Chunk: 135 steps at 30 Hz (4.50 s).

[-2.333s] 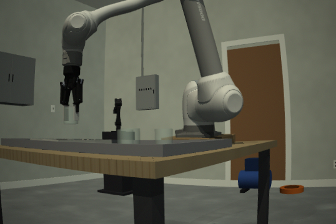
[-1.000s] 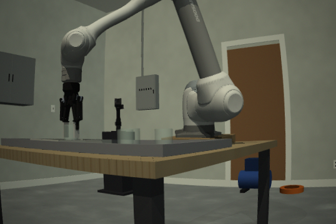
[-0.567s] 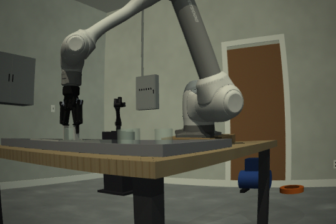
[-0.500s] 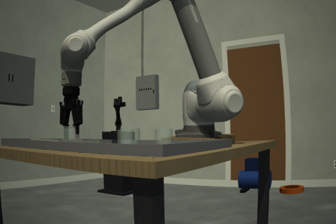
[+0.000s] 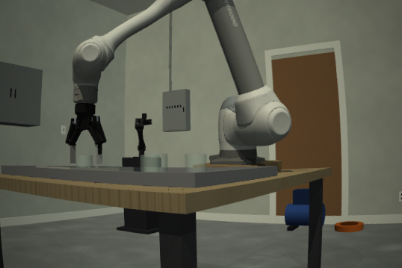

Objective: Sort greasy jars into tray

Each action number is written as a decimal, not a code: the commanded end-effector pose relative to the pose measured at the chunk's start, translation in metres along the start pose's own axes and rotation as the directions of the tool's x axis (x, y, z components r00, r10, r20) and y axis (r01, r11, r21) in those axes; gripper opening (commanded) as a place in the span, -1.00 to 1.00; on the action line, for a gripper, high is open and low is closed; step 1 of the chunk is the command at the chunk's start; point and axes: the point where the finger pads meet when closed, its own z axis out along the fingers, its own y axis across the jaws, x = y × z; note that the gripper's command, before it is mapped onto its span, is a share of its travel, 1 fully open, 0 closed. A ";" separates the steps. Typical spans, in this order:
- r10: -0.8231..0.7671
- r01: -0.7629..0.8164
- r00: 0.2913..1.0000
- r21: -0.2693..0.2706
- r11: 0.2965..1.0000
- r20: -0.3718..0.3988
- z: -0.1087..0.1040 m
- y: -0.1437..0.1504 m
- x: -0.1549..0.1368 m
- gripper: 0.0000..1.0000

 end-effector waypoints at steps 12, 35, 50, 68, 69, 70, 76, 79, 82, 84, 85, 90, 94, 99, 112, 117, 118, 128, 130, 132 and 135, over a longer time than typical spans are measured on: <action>0.000 0.000 1.000 0.000 1.000 0.000 -0.024 0.000 0.000 1.00; 0.000 0.000 1.000 0.000 1.000 0.000 -0.098 0.000 0.000 1.00; 0.000 0.000 1.000 0.000 1.000 0.000 -0.114 0.000 0.000 1.00; 0.000 0.000 1.000 0.000 1.000 0.000 -0.114 0.097 -0.023 1.00; 0.000 0.000 1.000 0.000 1.000 0.000 -0.114 0.105 -0.025 1.00; 0.000 0.000 1.000 0.000 1.000 0.000 -0.114 0.113 -0.027 1.00; 0.000 0.000 1.000 0.000 1.000 0.000 -0.114 0.162 -0.038 1.00; 0.000 0.000 1.000 0.000 1.000 0.000 -0.114 0.186 -0.044 1.00; 0.000 0.000 1.000 0.000 1.000 0.000 -0.114 0.203 -0.048 1.00; 0.000 0.000 1.000 0.000 1.000 0.000 -0.114 0.211 -0.050 1.00; 0.000 0.000 1.000 0.000 1.000 0.000 -0.114 0.219 -0.051 1.00; 0.000 0.000 1.000 0.000 1.000 0.000 -0.114 0.259 -0.061 1.00; 0.000 0.000 1.000 0.000 1.000 0.000 -0.114 0.292 -0.069 1.00; 0.000 0.000 1.000 0.000 1.000 0.000 -0.114 0.324 -0.076 1.00; 0.000 0.000 1.000 0.000 1.000 0.000 -0.101 0.397 -0.093 1.00; 0.000 0.000 1.000 0.000 1.000 0.000 -0.083 0.397 -0.093 1.00; 0.000 0.000 1.000 0.000 1.000 0.000 -0.077 0.397 -0.093 1.00; 0.000 0.000 1.000 0.000 1.000 0.000 -0.046 0.397 -0.093 1.00; 0.000 0.000 1.000 0.000 1.000 0.000 -0.042 0.397 -0.093 1.00; 0.000 0.000 1.000 0.000 1.000 0.000 -0.038 0.397 -0.093 1.00; 0.000 0.000 1.000 0.000 1.000 0.000 -0.036 0.397 -0.093 1.00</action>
